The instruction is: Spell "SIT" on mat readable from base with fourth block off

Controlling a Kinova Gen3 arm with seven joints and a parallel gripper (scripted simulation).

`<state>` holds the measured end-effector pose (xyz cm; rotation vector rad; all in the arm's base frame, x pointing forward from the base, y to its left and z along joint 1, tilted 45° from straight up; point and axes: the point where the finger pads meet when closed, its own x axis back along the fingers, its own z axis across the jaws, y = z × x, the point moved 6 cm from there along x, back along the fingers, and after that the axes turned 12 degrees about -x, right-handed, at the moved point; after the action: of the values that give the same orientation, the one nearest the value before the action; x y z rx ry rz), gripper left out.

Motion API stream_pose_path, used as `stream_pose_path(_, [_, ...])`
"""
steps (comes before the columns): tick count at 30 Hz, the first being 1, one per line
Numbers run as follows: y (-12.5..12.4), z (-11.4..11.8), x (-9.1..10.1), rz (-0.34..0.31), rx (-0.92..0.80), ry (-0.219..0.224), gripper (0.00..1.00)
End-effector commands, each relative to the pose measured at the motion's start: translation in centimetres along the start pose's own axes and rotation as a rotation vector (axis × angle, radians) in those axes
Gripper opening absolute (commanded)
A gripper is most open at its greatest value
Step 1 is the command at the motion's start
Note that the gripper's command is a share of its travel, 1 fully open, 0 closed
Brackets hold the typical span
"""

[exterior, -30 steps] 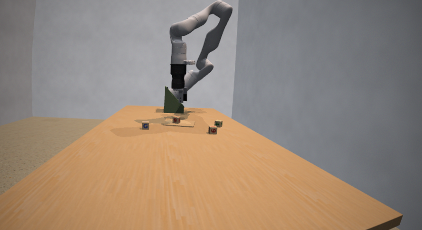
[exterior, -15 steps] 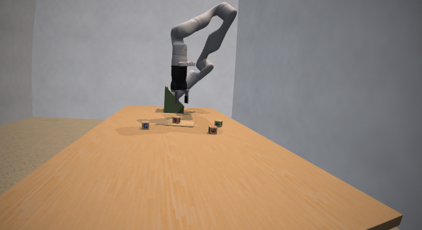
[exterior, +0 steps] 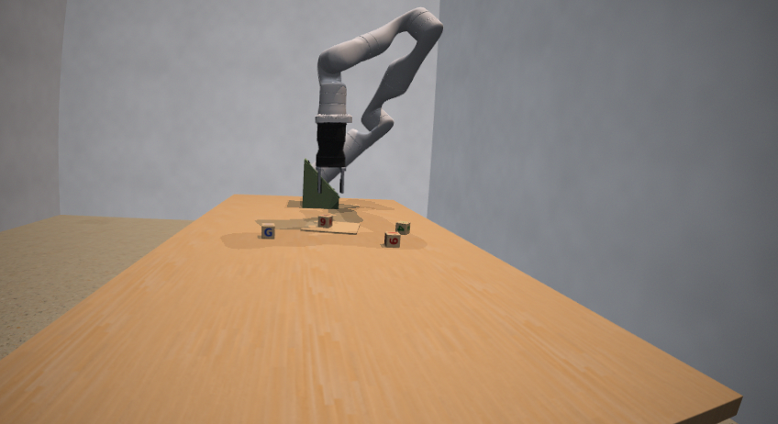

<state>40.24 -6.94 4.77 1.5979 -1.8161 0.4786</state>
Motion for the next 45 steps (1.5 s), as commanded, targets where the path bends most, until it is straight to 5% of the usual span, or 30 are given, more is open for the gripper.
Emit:
stream_pose_path(1, [0.08,-0.24,-0.07,-0.001,-0.043,-0.002,1.00])
stream_pose_path(16, [0.00,0.48,-0.04,0.030,-0.379,0.005,1.00])
stream_pose_path(45, [-0.01,0.75,0.05,0.045,-0.516,0.006,1.00])
